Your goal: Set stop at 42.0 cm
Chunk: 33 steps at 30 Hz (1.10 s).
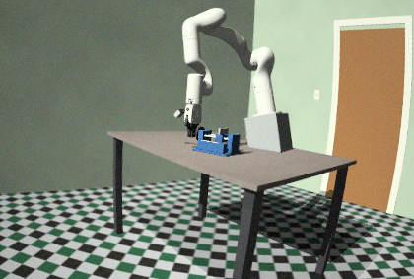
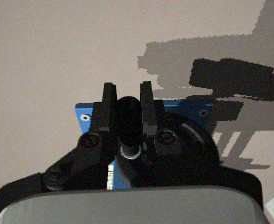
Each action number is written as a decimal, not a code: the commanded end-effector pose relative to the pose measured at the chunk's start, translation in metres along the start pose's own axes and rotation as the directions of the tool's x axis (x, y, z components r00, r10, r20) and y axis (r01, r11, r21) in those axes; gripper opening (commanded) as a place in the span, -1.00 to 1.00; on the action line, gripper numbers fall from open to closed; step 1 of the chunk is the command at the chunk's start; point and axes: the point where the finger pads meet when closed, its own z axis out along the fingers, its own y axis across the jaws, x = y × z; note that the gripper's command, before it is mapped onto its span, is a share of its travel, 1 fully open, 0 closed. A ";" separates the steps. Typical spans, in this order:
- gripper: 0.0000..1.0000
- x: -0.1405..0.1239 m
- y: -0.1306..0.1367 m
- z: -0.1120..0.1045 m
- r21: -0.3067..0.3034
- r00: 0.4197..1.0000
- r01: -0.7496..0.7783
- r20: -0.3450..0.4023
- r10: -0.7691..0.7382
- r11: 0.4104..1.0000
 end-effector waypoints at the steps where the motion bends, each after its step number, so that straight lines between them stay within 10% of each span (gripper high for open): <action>1: -0.88 0.000 0.000 0.006 0.000 1.000 0.000 -0.001 0.000 1.000; 33: -0.88 0.000 0.024 0.027 0.000 1.000 0.000 -0.001 0.000 1.000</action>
